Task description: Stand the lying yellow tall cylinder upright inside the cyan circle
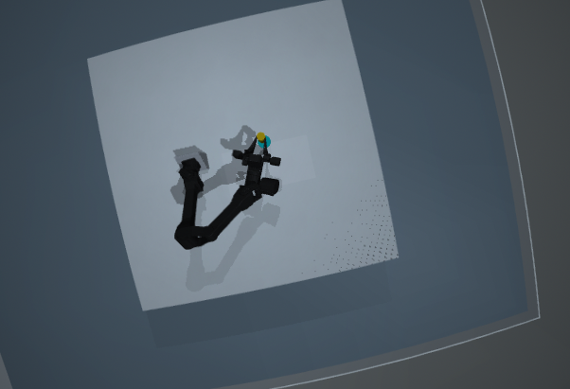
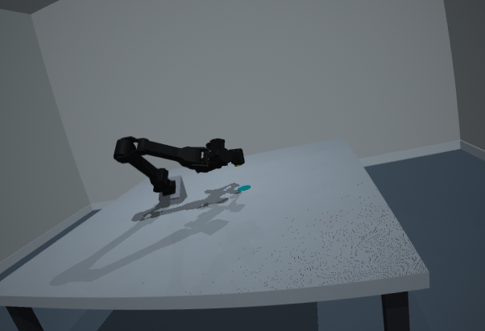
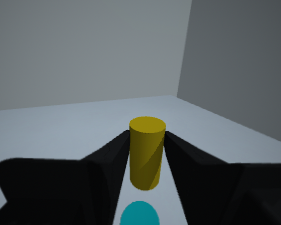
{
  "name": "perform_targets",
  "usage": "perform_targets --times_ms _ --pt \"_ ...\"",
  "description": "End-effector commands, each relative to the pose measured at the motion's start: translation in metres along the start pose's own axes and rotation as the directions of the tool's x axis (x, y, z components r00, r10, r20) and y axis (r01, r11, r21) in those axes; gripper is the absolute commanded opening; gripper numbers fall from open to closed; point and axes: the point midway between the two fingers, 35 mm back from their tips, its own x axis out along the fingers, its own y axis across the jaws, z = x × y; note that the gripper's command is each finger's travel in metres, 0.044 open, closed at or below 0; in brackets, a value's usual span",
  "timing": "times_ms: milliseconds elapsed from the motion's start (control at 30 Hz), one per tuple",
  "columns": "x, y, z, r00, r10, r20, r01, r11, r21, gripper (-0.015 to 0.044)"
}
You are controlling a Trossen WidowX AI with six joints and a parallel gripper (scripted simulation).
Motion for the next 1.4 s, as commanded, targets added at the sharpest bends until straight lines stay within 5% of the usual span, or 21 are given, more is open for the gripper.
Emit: perform_targets --times_ms 0,433,1067,1367 --pt "0.002 -0.001 -0.015 1.000 0.003 -0.002 -0.003 1.000 0.000 0.0105" --pt "0.007 0.001 -0.083 1.000 0.002 -0.002 -0.002 1.000 0.000 0.0105" --pt "0.011 0.001 -0.105 1.000 0.002 -0.012 -0.002 1.000 0.008 0.0105" --pt "0.011 0.001 -0.105 1.000 0.002 -0.012 -0.002 1.000 0.008 0.0341"
